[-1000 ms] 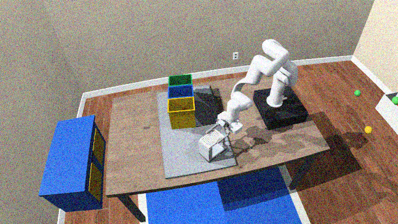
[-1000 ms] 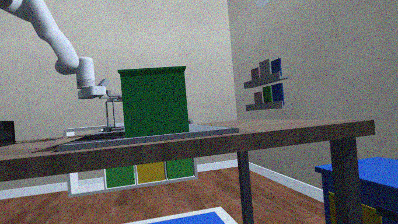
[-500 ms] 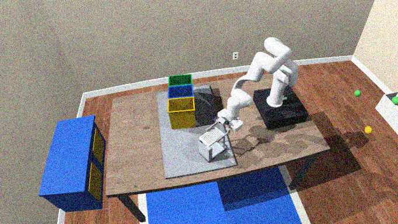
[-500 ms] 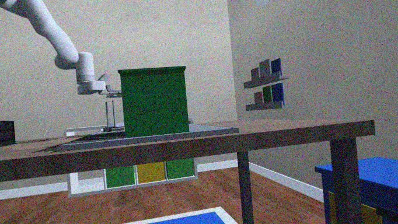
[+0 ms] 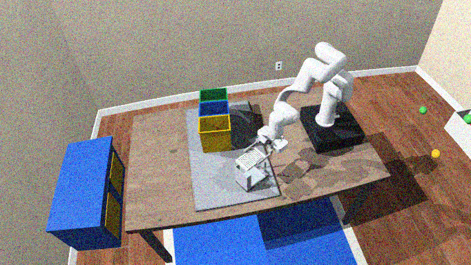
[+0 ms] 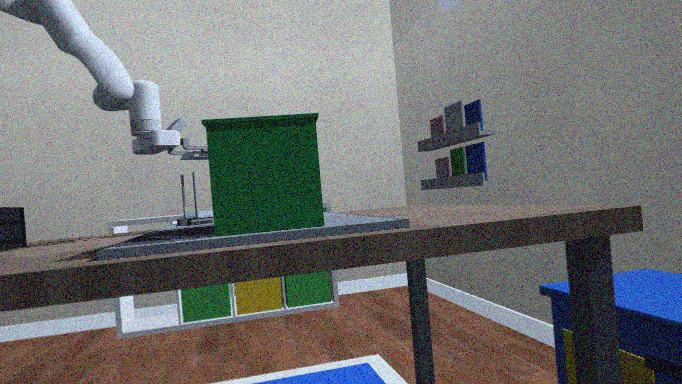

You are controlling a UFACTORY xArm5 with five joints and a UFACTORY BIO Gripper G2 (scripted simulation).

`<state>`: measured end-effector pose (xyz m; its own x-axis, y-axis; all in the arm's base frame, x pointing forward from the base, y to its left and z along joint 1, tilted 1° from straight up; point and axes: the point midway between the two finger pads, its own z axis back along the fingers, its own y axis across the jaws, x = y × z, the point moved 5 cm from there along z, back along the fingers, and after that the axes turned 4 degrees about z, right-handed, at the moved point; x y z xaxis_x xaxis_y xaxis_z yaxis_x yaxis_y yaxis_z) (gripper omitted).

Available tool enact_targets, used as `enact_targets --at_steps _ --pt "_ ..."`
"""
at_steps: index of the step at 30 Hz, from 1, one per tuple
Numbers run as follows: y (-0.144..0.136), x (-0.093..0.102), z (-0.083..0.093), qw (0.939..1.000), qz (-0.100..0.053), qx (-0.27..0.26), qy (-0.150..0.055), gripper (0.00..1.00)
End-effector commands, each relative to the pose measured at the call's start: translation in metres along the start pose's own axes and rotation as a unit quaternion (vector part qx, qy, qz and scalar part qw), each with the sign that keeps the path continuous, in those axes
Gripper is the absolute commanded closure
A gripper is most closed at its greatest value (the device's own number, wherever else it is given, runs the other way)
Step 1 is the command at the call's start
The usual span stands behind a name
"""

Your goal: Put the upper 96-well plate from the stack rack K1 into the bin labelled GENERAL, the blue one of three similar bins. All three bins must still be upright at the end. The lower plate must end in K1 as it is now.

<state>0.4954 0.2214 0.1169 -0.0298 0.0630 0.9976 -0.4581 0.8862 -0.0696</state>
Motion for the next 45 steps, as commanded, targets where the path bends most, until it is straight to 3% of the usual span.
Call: enact_targets --at_steps 1,17,30,36,38,45 --pt "-0.001 0.008 -0.001 1.0000 -0.005 0.000 -0.002 1.00" --pt "-0.003 0.032 -0.001 1.0000 -0.005 0.000 -0.002 1.00" --pt "-0.003 0.032 -0.001 1.0000 -0.005 0.000 -0.002 1.00" --pt "-0.012 0.030 0.003 0.9950 -0.005 -0.100 0.006 1.00" --pt "-0.012 0.030 0.003 0.9950 -0.005 -0.100 0.006 1.00" --pt "-0.024 0.029 0.004 0.9766 -0.005 -0.214 0.015 1.00"
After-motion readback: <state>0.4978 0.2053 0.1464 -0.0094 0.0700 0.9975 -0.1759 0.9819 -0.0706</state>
